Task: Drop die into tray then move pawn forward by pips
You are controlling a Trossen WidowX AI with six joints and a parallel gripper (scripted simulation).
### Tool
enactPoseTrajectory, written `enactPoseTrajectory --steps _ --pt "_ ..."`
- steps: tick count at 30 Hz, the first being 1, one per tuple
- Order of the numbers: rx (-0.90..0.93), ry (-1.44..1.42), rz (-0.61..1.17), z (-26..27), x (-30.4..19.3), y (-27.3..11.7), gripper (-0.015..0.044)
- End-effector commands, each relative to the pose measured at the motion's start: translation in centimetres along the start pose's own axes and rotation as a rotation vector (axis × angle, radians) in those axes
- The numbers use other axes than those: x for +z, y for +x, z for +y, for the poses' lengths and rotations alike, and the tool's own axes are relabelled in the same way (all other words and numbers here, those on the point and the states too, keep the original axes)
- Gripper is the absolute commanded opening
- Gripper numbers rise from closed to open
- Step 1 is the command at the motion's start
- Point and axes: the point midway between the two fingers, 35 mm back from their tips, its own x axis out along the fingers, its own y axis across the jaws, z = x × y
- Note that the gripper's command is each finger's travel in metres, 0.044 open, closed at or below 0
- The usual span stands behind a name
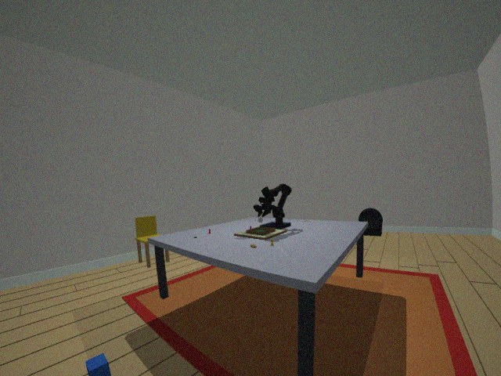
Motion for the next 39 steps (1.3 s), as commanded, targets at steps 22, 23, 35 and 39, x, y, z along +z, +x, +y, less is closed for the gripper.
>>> enactPoseTrajectory --steps 22,23,35,39 --pt "-0.001 -0.005 0.583 0.0 1.7 1.0 0.044" --pt "-0.001 -0.005 0.63 0.0 1.5 1.2 0.044" --pt "-0.044 0.079 0.775 -1.9 0.6 2.5 0.0361" --pt "-0.159 0.325 0.8 -7.0 -0.7 3.2 0.0256"
